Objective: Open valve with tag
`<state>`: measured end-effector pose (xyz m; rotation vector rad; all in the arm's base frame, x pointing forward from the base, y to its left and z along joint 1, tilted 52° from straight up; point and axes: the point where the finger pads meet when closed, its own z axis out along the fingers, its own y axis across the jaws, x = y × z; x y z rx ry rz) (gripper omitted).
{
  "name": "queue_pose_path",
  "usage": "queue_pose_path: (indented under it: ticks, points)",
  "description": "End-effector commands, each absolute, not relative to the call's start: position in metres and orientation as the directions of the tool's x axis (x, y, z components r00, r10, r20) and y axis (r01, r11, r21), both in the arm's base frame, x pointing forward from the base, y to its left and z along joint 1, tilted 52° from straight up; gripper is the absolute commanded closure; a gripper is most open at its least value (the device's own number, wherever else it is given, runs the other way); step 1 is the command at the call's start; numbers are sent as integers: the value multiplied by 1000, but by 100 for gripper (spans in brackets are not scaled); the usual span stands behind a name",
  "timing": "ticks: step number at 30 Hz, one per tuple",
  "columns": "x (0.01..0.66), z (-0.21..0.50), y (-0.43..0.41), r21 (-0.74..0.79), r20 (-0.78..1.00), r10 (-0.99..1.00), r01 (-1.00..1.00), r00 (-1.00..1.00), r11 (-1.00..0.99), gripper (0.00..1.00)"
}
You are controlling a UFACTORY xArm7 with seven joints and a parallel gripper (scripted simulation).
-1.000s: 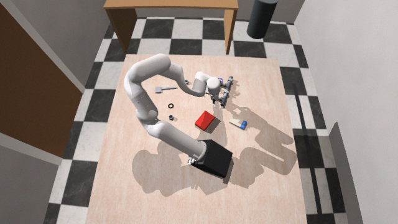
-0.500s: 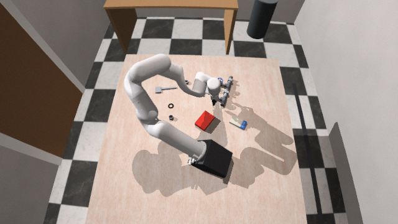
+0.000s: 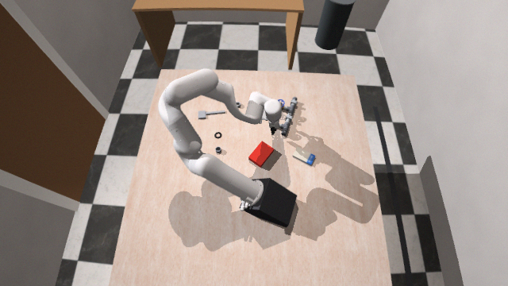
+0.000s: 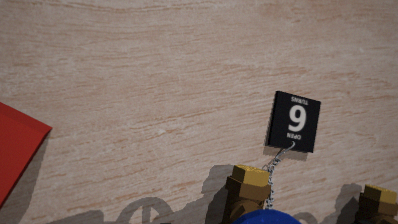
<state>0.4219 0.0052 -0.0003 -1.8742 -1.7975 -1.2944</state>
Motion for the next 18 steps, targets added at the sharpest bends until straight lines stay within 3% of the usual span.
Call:
queue_pose_path:
  ticks: [1,11,18]
  points:
    - [423,0,3,389,715,684,894,-142,-221,0]
    - [423,0,3,295,759,650,905,-28,-306,0]
    - [423,0,3,54,813,529,872,245,-487,0]
